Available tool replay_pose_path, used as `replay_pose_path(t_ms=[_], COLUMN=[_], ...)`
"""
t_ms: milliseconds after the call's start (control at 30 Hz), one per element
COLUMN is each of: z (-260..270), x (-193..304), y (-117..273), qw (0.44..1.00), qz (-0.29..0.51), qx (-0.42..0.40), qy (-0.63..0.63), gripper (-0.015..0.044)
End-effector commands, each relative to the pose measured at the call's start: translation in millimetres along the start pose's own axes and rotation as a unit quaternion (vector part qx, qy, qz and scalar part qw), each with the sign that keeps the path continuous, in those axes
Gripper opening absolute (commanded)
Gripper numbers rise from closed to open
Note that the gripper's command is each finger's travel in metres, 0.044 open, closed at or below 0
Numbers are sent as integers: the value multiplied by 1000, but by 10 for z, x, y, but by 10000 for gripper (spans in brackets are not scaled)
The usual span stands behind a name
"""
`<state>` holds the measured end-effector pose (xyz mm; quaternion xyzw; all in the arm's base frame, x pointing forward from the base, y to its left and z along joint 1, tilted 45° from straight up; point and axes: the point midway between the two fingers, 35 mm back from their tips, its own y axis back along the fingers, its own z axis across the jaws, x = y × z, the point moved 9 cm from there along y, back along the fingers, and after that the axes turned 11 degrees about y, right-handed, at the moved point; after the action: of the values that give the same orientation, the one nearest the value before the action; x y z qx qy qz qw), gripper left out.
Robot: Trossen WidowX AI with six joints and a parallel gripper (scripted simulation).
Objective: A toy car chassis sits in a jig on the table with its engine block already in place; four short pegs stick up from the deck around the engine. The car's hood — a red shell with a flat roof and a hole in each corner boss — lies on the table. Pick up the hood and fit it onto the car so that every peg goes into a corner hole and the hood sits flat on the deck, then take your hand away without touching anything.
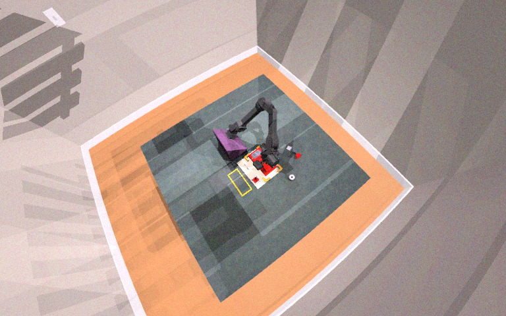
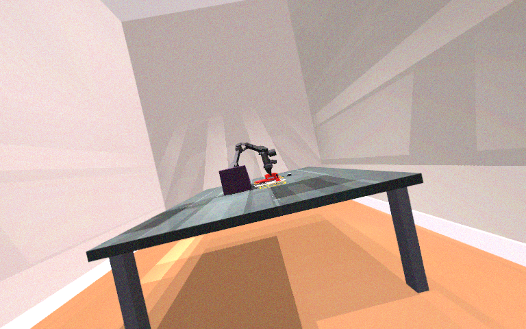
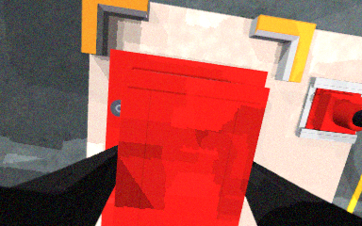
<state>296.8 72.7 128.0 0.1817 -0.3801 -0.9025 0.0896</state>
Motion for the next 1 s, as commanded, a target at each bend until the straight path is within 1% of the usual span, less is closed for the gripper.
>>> replay_pose_path(t_ms=[0, 967], z=[-1, -5], x=[6, -2], y=[-25, 51], qw=[1000, 1000], qz=[0, 0], qx=[-2, -1], qy=[-2, -1], gripper=[0, 0])
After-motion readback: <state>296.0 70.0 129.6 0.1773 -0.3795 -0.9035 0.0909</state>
